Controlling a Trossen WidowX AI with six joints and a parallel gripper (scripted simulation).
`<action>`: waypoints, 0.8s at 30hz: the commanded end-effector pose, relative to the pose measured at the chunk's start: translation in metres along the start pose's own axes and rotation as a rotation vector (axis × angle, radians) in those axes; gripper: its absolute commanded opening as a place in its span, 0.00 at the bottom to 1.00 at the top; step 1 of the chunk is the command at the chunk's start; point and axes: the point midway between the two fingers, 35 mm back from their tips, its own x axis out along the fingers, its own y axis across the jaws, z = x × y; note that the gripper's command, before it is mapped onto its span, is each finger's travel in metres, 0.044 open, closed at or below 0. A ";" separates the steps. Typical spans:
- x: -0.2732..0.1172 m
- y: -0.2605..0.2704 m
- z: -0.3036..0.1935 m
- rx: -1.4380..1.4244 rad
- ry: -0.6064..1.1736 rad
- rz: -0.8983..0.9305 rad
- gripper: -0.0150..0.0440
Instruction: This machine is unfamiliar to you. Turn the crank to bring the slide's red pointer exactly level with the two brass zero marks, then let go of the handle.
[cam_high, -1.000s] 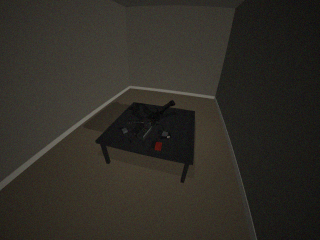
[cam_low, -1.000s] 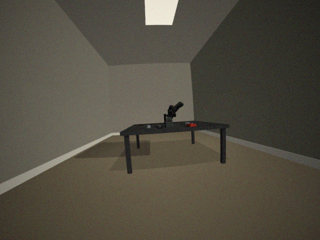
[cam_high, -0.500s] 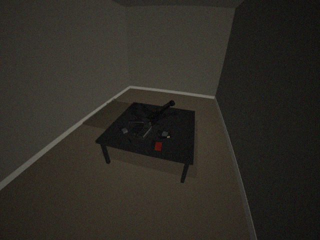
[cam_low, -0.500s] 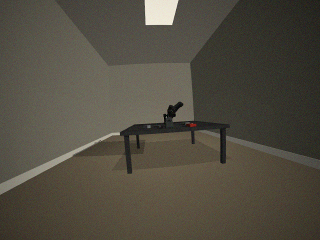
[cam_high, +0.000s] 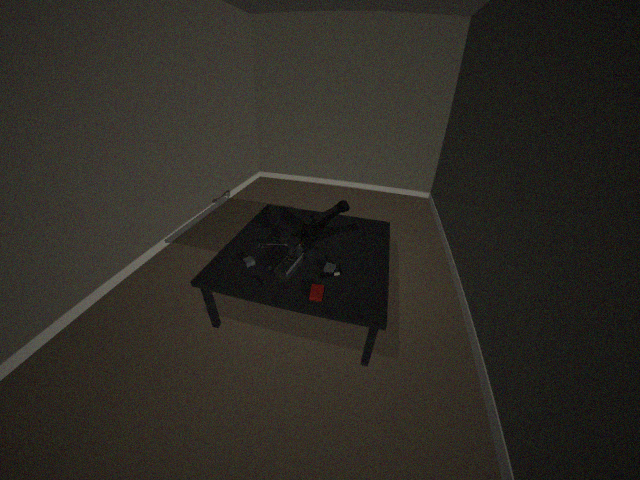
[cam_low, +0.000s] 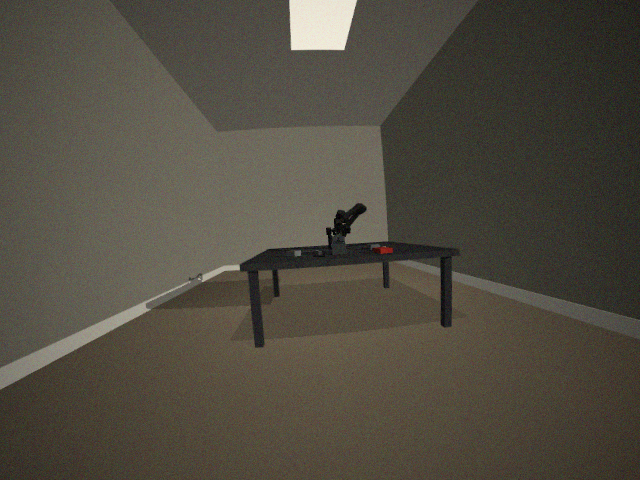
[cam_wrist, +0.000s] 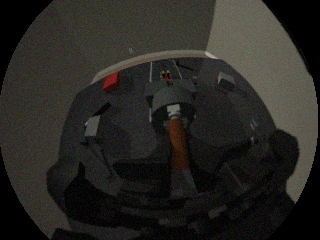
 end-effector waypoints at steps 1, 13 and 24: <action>-0.001 -0.009 0.001 0.013 -0.008 -0.021 0.25; 0.000 -0.015 0.000 0.013 -0.008 -0.021 0.25; 0.002 -0.021 -0.002 0.013 -0.008 -0.021 0.25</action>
